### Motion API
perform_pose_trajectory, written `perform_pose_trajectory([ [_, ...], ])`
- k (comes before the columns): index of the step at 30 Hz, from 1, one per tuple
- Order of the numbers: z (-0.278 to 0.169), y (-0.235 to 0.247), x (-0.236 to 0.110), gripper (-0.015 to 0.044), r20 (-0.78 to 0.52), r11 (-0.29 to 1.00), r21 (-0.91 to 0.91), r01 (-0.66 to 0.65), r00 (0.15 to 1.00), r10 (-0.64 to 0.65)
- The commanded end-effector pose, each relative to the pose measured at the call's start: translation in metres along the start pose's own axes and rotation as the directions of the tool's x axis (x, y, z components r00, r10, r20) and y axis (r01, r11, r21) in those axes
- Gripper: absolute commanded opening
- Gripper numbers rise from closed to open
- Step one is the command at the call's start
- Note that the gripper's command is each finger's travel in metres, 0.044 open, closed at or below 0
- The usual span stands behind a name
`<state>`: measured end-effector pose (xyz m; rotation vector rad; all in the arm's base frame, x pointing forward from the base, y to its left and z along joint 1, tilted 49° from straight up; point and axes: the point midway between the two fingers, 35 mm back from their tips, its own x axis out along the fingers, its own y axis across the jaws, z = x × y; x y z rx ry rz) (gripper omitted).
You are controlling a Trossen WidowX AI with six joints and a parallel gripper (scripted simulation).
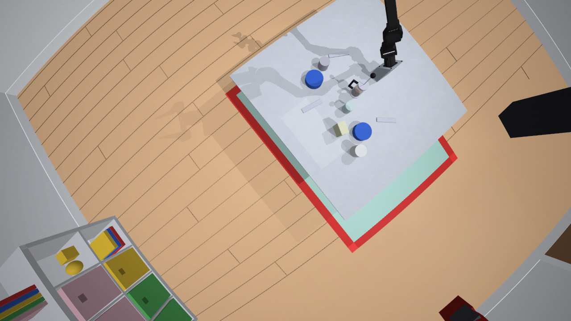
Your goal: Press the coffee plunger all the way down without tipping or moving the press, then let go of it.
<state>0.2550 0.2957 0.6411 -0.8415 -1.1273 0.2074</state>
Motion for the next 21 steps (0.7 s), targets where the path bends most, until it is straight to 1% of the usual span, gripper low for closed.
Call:
perform_pose_trajectory([
  [1,0.027,-0.028,-0.007,0.044,0.058,0.998,0.013,0.068,0.996,-0.069],
  [5,0.059,-0.057,-0.018,0.044,0.119,0.99,0.052,0.133,0.983,-0.138],
  [7,0.081,-0.077,-0.027,0.044,0.161,0.978,0.095,0.185,0.967,-0.199],
  [10,0.092,-0.107,-0.041,0.044,0.165,0.954,0.131,0.269,0.943,-0.288],
  [13,0.106,-0.129,-0.053,0.044,0.183,0.932,0.189,0.308,0.922,-0.342],
  [17,0.119,-0.162,-0.075,0.044,0.199,0.883,0.267,0.385,0.875,-0.441],
  [20,0.135,-0.195,-0.1,0.044,0.236,0.826,0.349,0.443,0.812,-0.534],
  [21,0.134,-0.199,-0.103,0.044,0.228,0.819,0.335,0.466,0.803,-0.551],
])
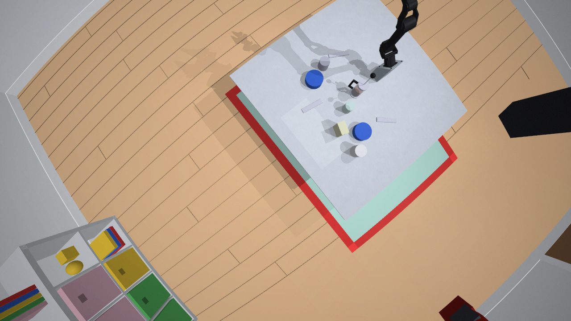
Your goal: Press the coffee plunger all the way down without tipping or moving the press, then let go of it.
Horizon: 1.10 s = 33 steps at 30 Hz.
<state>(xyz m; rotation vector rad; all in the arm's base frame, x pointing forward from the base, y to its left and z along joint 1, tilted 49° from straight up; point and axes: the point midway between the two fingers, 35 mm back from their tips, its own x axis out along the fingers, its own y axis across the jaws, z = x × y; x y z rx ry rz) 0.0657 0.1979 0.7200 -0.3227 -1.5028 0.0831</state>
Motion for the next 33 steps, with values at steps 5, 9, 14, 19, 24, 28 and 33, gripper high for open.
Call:
perform_pose_trajectory([
  [5,0.042,-0.081,-0.012,0.044,0.084,0.97,0.123,0.209,0.972,-0.22],
  [9,0.048,-0.127,-0.032,0.044,0.068,0.924,0.167,0.343,0.931,-0.358],
  [14,0.045,-0.177,-0.055,0.044,0.027,0.84,0.268,0.472,0.868,-0.496],
  [19,0.033,-0.221,-0.079,0.044,-0.038,0.736,0.343,0.583,0.792,-0.61],
  [24,-0.004,-0.281,-0.123,0.044,-0.154,0.529,0.429,0.732,0.636,-0.756],
  [28,-0.049,-0.313,-0.162,0.044,-0.284,0.351,0.432,0.831,0.495,-0.821],
  [33,-0.118,-0.327,-0.215,0.044,-0.469,0.129,0.362,0.923,0.3,-0.831],
])
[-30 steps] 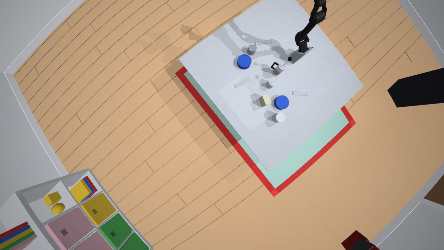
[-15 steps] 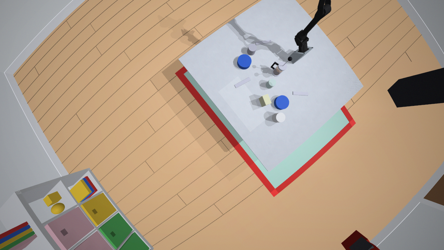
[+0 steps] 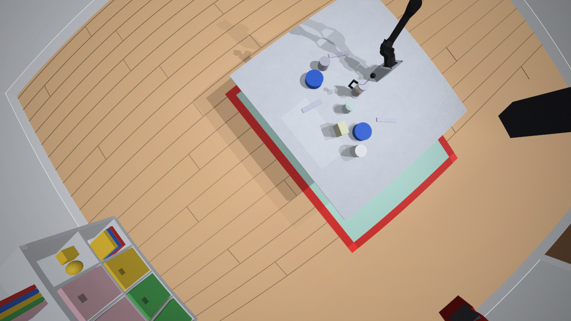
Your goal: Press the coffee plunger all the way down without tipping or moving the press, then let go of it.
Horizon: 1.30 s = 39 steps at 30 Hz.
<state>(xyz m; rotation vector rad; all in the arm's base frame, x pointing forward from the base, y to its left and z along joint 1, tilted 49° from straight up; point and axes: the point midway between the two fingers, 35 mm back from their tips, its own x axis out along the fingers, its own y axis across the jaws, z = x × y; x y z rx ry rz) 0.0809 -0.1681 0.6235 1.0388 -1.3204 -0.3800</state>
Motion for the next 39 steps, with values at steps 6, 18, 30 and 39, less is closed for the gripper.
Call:
perform_pose_trajectory([
  [6,-0.076,-0.098,-0.002,0.044,-0.214,0.952,-0.029,0.305,0.928,-0.304],
  [18,-0.188,-0.208,-0.088,0.044,-0.427,0.756,-0.353,0.551,0.625,-0.654],
  [30,-0.262,-0.274,-0.281,0.044,-0.417,0.459,-0.86,0.223,0.209,-0.884],
  [39,-0.24,-0.276,-0.419,0.044,-0.338,0.243,-0.866,-0.437,0.153,-0.929],
])
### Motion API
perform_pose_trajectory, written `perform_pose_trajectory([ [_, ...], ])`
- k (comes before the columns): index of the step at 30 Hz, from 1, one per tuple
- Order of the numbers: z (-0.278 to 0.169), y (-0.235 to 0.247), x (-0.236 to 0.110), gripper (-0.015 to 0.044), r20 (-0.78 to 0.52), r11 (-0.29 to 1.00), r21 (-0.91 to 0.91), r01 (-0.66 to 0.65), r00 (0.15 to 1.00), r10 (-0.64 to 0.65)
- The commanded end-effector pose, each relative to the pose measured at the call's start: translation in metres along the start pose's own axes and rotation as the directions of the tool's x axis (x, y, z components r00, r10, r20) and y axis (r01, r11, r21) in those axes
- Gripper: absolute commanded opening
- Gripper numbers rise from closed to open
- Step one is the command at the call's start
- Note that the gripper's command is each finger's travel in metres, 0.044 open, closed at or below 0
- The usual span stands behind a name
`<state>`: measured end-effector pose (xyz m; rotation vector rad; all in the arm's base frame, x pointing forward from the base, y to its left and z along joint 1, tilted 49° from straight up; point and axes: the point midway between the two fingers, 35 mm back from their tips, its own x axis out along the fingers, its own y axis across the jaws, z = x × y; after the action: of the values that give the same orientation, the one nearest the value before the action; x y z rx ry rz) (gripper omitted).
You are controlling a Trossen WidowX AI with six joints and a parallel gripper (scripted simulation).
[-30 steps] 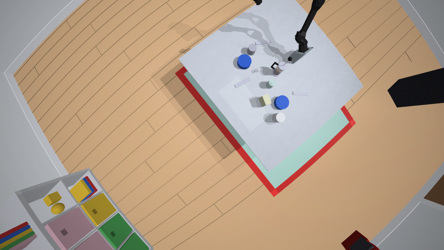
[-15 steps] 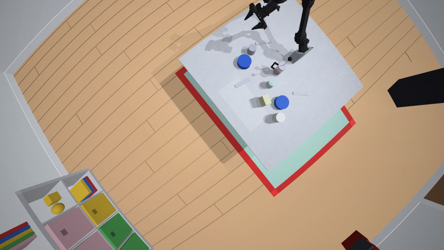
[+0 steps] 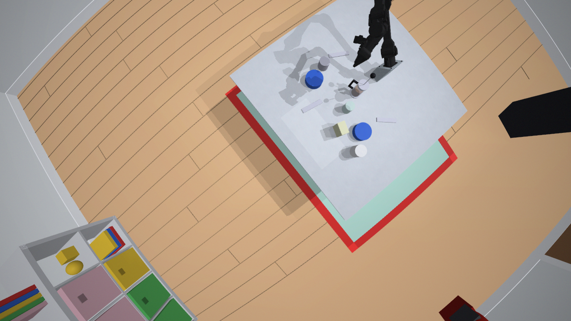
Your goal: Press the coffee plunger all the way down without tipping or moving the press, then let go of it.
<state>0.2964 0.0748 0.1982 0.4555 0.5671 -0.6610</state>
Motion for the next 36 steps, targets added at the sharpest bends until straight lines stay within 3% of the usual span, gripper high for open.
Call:
perform_pose_trajectory([
  [1,-0.049,-0.005,-0.015,0.044,0.032,0.948,-0.318,0.033,0.999,-0.024],
  [8,-0.11,-0.02,-0.051,0.044,0.171,0.625,-0.776,0.085,0.982,0.079],
  [13,-0.138,-0.028,-0.079,0.044,0.26,0.321,-0.931,0.175,0.934,0.246],
  [24,-0.142,-0.067,-0.036,0.044,0.239,0.289,-0.944,0.16,0.935,0.262],
  [36,-0.142,-0.065,-0.023,0.044,0.227,0.285,-0.947,0.151,0.939,0.258],
])
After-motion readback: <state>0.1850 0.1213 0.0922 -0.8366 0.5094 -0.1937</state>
